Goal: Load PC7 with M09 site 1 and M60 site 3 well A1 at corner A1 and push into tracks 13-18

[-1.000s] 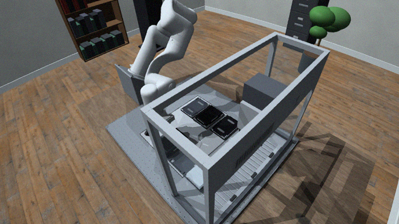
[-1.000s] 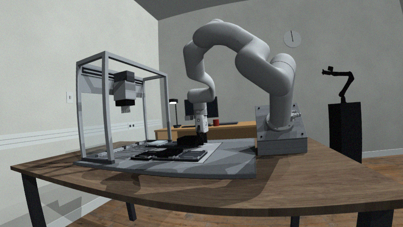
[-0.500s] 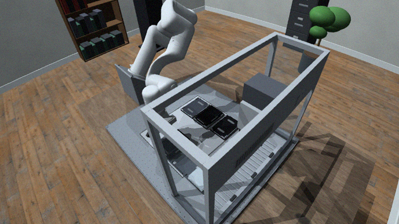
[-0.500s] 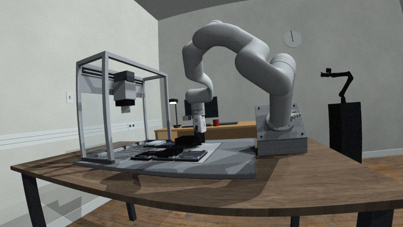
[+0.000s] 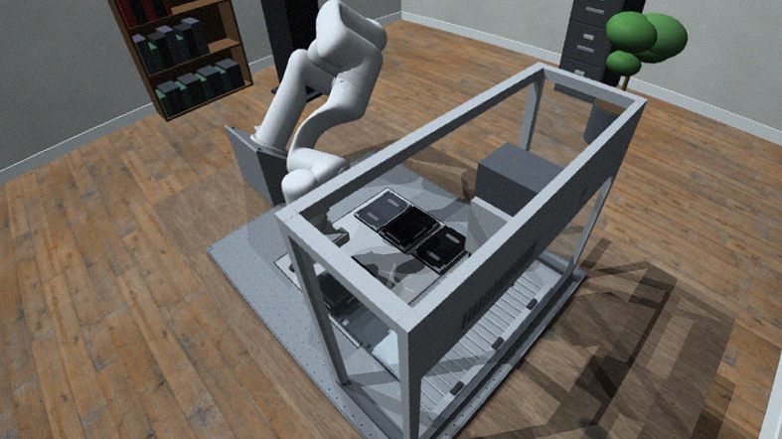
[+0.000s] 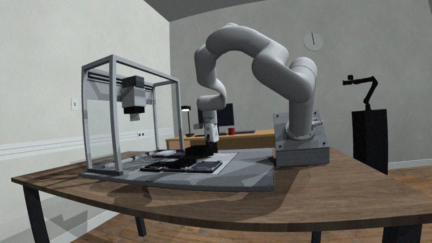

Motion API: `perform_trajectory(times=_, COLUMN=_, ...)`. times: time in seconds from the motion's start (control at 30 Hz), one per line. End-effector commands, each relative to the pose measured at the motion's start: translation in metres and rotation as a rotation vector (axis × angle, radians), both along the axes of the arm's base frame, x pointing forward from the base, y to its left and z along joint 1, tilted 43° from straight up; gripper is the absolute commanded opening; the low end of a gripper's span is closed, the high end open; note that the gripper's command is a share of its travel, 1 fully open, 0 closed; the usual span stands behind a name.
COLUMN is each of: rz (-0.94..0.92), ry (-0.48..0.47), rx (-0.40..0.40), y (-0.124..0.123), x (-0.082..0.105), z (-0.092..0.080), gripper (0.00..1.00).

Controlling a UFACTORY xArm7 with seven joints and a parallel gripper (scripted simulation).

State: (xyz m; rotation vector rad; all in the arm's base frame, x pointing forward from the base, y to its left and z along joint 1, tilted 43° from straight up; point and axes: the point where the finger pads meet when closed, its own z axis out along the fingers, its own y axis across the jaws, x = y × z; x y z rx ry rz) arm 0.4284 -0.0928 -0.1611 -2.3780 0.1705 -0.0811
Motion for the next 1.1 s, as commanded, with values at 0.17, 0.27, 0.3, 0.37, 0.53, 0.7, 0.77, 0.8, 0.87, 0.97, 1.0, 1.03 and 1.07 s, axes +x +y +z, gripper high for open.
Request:
perform_trajectory(times=0.17, rz=-0.002, ry=-0.003, rx=-0.004, y=-0.004, x=0.01, z=0.001, gripper=0.82)
perform_trajectory(times=0.27, rz=-0.002, ry=-0.003, rx=-0.004, y=-0.004, x=0.013, z=0.001, gripper=0.82)
perform_trajectory(times=0.3, rz=-0.002, ry=-0.003, rx=-0.004, y=-0.004, x=0.014, z=0.001, gripper=0.82)
perform_trajectory(times=0.37, rz=-0.002, ry=-0.003, rx=-0.004, y=-0.004, x=0.014, z=0.001, gripper=0.82)
perform_trajectory(times=0.53, rz=-0.002, ry=-0.003, rx=-0.004, y=-0.005, x=0.019, z=0.001, gripper=0.82)
perform_trajectory(times=0.7, rz=-0.002, ry=-0.003, rx=-0.004, y=-0.006, x=0.023, z=0.001, gripper=0.82)
perform_trajectory(times=0.77, rz=-0.002, ry=-0.003, rx=-0.004, y=-0.006, x=0.025, z=0.001, gripper=0.82)
perform_trajectory(times=0.8, rz=-0.002, ry=-0.003, rx=-0.004, y=-0.006, x=0.026, z=0.001, gripper=0.82)
perform_trajectory(times=0.87, rz=-0.002, ry=-0.003, rx=-0.004, y=-0.007, x=0.028, z=0.001, gripper=0.82)
perform_trajectory(times=0.97, rz=-0.002, ry=-0.003, rx=-0.004, y=-0.007, x=0.029, z=0.001, gripper=0.82)
perform_trajectory(times=1.0, rz=-0.002, ry=-0.003, rx=-0.004, y=-0.007, x=0.03, z=0.001, gripper=0.82)
perform_trajectory(times=1.03, rz=-0.002, ry=-0.003, rx=-0.004, y=-0.007, x=0.031, z=0.001, gripper=0.82)
perform_trajectory(times=1.07, rz=-0.002, ry=-0.003, rx=-0.004, y=-0.007, x=0.032, z=0.001, gripper=0.82)
